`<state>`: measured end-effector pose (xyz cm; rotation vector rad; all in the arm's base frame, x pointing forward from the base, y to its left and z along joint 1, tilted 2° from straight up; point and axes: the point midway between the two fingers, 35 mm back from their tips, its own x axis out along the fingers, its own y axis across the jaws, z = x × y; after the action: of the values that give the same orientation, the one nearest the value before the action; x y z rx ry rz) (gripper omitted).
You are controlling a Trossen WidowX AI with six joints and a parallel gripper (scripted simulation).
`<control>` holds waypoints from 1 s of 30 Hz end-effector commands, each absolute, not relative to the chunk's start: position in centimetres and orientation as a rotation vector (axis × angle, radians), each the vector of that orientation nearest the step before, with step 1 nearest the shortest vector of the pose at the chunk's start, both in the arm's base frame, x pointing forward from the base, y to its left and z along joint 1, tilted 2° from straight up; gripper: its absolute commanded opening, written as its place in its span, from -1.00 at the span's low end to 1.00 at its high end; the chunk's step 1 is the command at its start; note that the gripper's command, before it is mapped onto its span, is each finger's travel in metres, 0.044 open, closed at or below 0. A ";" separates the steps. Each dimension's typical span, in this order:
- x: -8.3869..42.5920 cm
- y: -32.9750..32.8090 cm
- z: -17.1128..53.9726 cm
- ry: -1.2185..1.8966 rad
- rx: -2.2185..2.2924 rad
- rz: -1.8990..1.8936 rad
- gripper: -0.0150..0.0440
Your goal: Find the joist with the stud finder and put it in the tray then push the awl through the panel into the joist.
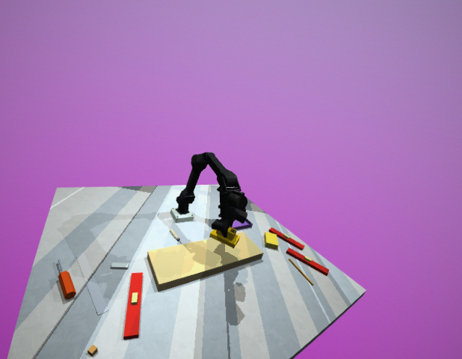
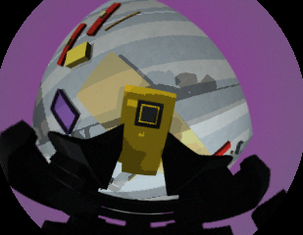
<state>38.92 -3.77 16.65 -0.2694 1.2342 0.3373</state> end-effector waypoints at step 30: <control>33.0 16.4 15.5 1.143 -0.614 0.783 -0.49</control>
<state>33.85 15.05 15.28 -0.5891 1.1621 0.7559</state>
